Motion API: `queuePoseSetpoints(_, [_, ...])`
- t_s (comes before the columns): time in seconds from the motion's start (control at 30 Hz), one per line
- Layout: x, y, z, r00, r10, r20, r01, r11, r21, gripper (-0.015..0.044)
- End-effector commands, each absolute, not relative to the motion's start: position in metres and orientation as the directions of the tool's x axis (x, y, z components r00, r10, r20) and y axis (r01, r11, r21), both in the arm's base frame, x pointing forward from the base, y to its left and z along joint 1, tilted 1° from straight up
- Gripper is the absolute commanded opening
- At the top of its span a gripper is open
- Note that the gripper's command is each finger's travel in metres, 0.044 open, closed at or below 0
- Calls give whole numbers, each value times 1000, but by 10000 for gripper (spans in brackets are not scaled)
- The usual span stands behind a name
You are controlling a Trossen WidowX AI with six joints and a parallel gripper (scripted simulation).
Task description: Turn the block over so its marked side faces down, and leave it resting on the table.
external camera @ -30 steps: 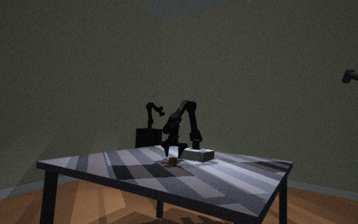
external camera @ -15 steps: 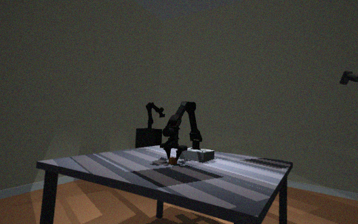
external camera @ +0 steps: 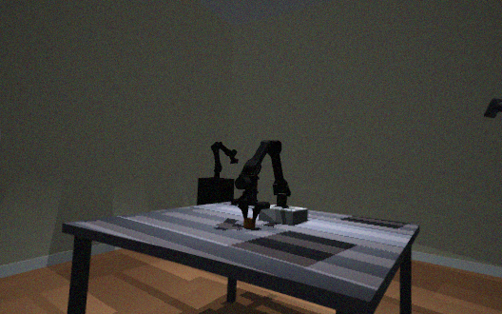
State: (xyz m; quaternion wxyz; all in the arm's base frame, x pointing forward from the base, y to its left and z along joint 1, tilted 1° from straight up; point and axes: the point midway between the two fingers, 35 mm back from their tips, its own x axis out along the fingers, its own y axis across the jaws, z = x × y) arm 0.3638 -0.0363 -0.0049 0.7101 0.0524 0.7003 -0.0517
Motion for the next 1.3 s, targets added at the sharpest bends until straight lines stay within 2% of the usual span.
queuePoseSetpoints(0.0, [364, -36, -7, 12, 2, -1000, 142, 990, 4, 104])
queuePoseSetpoints(0.1, [364, -36, -7, 12, 2, -1000, 142, 990, 4, 84])
queuePoseSetpoints(0.2, [364, -36, 4, 12, 2, -1000, 142, 990, 4, 5])
queuePoseSetpoints(0.23, [364, -36, 12, 12, 2, -1000, 142, 990, 4, 0])
queuePoseSetpoints(0.53, [364, -36, 23, 22, 1, -1000, 142, 990, 4, 0])
queuePoseSetpoints(1.27, [365, -36, 13, 344, -47, -938, 140, 990, 2, 0])
